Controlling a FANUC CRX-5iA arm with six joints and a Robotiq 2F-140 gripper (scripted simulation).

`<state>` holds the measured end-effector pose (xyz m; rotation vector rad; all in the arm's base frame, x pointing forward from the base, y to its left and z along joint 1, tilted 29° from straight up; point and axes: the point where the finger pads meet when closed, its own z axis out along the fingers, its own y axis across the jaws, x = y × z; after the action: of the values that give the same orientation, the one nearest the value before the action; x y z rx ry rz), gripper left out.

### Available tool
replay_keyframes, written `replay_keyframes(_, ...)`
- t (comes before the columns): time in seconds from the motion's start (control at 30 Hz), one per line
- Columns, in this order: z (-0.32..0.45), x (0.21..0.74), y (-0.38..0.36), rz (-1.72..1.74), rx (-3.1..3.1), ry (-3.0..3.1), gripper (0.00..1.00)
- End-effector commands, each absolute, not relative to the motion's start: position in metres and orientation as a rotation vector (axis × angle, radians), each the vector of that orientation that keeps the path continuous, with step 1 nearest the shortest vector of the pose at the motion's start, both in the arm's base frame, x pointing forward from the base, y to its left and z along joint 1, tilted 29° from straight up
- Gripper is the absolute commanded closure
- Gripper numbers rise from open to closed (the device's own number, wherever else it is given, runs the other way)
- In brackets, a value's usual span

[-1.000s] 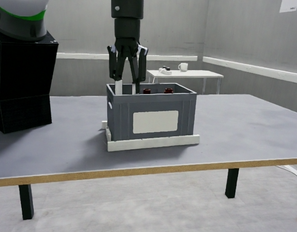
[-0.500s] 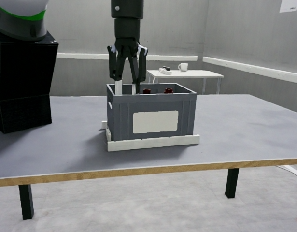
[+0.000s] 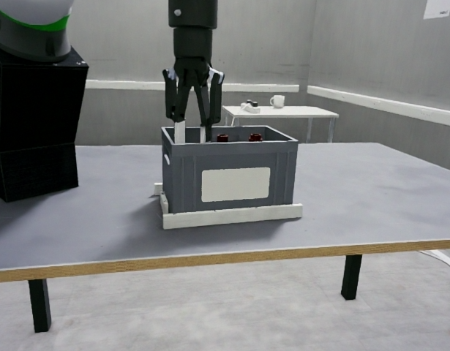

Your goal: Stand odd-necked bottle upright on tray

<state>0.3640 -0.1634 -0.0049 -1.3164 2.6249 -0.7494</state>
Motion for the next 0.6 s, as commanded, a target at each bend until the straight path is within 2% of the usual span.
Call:
replay_keyframes(0.0,-0.0045,0.3644,-0.1633,-0.750,-1.316,2.624,0.56)
replay_keyframes(0.13,-0.0045,0.3644,-0.1633,-0.750,-1.316,2.624,0.56)
replay_keyframes(0.17,-0.0045,0.3644,-0.1633,-0.750,-1.316,2.624,0.90)
replay_keyframes(0.57,-0.0045,0.3644,-0.1633,-0.750,-1.316,2.624,0.90)
